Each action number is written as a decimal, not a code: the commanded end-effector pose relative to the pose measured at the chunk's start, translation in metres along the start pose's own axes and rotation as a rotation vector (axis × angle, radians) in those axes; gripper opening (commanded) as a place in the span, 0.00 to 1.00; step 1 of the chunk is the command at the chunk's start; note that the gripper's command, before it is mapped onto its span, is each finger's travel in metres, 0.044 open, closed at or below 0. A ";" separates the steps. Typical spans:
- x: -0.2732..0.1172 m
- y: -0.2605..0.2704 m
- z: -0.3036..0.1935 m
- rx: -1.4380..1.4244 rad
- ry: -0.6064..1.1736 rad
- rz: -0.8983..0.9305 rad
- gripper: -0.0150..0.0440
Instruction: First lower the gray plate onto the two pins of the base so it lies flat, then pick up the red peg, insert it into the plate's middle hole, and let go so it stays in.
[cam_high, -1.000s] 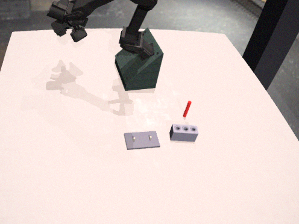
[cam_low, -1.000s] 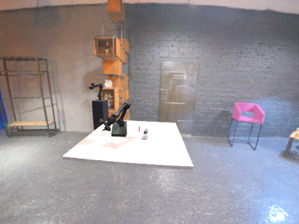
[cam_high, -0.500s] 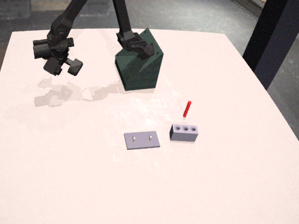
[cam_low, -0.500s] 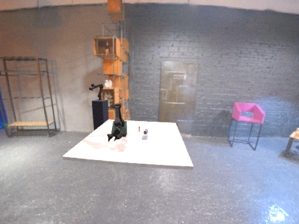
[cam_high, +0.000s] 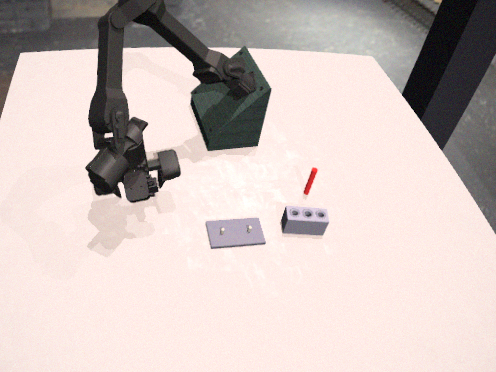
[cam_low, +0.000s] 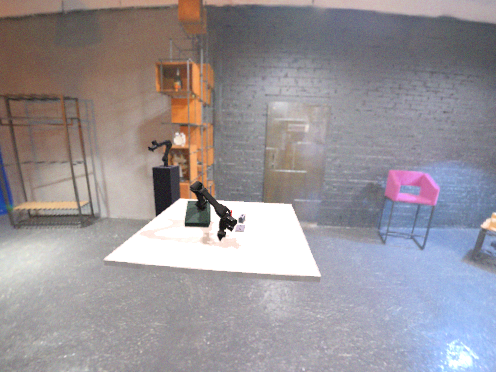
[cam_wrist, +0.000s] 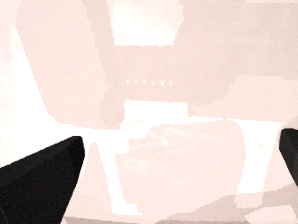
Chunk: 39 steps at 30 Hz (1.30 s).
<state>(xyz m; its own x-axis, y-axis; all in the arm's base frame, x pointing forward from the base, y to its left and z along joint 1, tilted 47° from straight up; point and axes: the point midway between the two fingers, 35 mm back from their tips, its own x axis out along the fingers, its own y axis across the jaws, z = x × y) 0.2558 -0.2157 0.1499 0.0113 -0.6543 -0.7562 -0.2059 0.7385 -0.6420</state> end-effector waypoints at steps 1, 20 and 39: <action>-0.014 0.040 0.050 -0.172 -0.059 0.030 1.00; -0.107 0.325 0.145 -1.134 -0.093 -0.145 1.00; -0.046 0.351 0.153 -1.263 -0.079 -0.220 1.00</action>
<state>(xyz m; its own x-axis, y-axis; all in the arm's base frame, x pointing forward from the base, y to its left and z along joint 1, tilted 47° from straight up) 0.3296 0.1007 -0.0548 0.1955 -0.7014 -0.6854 -0.9749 -0.0632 -0.2134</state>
